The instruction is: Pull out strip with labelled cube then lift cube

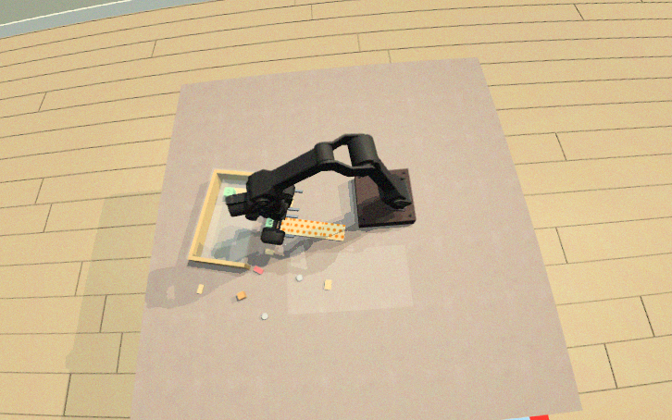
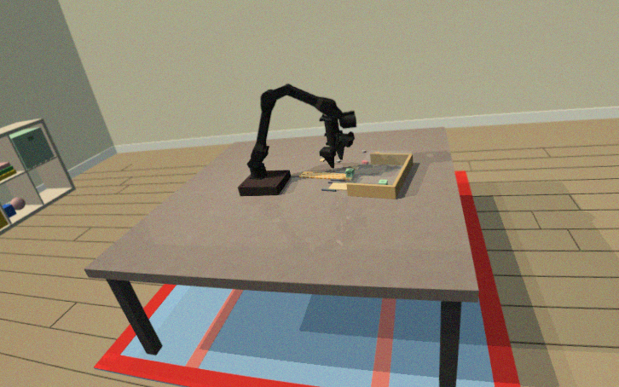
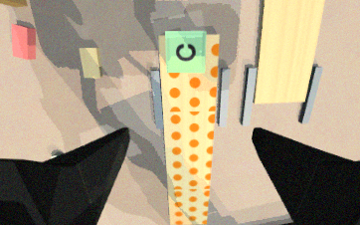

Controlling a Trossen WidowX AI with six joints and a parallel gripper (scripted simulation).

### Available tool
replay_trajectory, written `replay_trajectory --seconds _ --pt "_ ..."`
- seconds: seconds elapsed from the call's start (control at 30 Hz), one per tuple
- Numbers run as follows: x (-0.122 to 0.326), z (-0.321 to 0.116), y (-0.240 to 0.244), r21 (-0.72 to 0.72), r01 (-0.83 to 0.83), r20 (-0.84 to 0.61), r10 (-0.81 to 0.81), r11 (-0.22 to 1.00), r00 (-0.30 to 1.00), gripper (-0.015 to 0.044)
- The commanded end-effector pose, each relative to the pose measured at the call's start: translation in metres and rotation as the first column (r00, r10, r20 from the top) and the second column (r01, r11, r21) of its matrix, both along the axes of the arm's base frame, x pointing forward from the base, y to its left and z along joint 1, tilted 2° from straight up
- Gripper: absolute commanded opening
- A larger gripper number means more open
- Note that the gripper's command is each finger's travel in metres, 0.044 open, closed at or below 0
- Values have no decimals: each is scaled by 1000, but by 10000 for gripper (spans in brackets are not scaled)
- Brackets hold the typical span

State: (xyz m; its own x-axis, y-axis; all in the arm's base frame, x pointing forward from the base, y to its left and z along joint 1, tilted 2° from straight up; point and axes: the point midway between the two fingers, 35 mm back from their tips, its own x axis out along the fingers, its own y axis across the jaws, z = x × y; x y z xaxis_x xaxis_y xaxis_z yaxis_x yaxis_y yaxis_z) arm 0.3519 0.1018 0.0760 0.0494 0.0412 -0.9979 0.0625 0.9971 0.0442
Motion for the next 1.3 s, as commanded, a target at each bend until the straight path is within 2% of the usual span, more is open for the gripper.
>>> replay_trajectory --seconds 0.0,0.33,0.57,0.6,1.27 --pt "15 1 0 2 -4 -3 4 1000 1000 440" --pt "52 6 0 2 -4 -1 4 1000 1000 440" --pt "53 -3 0 2 -4 -1 4 1000 1000 256" --pt "54 -5 0 2 -4 -1 4 1000 1000 250" --pt "56 -37 2 2 -4 -1 4 1000 1000 250"
